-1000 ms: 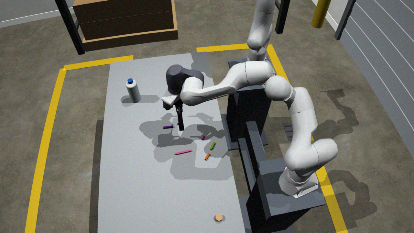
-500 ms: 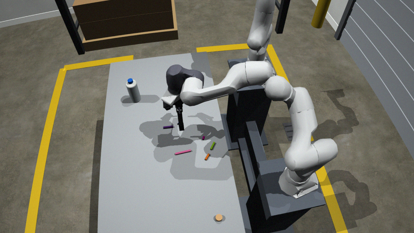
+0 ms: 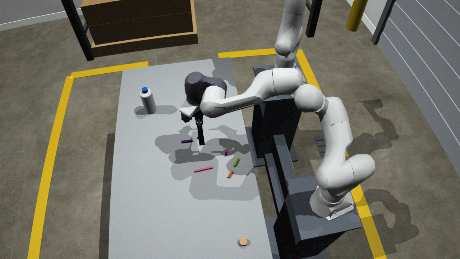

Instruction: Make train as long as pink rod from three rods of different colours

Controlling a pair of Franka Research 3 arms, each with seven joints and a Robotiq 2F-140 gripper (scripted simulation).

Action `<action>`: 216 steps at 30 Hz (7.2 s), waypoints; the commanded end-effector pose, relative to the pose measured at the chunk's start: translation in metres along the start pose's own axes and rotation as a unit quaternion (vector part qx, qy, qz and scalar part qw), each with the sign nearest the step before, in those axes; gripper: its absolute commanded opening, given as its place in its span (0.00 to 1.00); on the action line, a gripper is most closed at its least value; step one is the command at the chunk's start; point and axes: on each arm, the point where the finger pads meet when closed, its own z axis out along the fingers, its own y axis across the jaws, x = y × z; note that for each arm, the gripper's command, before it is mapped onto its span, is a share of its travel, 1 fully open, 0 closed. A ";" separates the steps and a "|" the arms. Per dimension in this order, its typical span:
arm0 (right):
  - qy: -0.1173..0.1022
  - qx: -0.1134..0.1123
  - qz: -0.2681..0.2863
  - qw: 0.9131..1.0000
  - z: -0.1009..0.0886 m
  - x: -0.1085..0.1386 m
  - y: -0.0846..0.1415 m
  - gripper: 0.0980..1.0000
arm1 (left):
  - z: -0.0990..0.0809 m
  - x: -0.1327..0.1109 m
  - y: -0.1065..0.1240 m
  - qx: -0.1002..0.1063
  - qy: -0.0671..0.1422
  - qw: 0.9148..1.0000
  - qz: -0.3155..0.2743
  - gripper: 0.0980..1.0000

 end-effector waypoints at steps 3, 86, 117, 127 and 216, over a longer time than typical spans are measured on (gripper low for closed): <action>-0.001 -0.001 0.003 1.000 0.000 -0.001 0.000 1.00 | 0.000 -0.001 0.000 0.000 -0.001 1.000 -0.002 1.00; -0.001 -0.001 0.003 1.000 0.000 -0.001 0.000 1.00 | 0.010 -0.057 0.081 0.004 -0.011 0.838 0.545 1.00; -0.001 -0.001 0.003 1.000 0.000 -0.001 0.000 1.00 | 0.007 -0.086 0.119 0.001 -0.009 0.656 0.755 1.00; -0.001 -0.001 0.003 1.000 0.000 -0.001 0.000 1.00 | 0.006 -0.095 0.131 0.000 -0.007 0.586 0.811 1.00; -0.001 -0.001 0.003 1.000 0.000 -0.001 0.000 1.00 | -0.001 -0.119 0.162 -0.001 0.000 0.386 0.923 1.00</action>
